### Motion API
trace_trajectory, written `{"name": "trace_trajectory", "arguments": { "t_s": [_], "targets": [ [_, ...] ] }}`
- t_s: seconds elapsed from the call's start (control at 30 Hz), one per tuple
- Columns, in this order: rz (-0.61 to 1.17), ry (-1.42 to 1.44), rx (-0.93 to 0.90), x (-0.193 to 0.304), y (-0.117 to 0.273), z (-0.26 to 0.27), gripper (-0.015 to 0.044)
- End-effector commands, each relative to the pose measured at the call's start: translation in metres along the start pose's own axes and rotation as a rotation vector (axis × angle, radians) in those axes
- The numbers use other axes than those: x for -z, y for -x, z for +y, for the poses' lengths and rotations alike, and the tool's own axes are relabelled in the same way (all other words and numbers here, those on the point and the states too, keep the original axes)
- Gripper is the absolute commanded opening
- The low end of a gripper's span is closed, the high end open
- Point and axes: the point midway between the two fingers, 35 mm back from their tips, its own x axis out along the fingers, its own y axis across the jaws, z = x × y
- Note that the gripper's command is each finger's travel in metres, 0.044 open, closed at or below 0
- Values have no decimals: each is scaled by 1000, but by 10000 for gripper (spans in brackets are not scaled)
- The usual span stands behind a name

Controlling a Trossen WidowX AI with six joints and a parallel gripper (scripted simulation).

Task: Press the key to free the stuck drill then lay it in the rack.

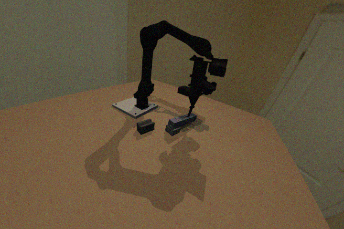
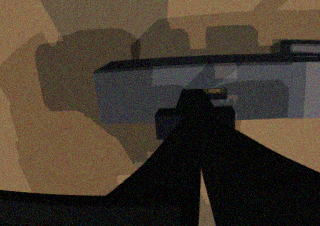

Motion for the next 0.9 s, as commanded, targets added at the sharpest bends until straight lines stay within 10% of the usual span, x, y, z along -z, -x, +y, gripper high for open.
{"name": "trace_trajectory", "arguments": {
  "t_s": [0.0,0.87],
  "targets": [
    [62,3,20,9,-22,0,0],
    [62,3,20,9,-26,0,0]
  ]
}}
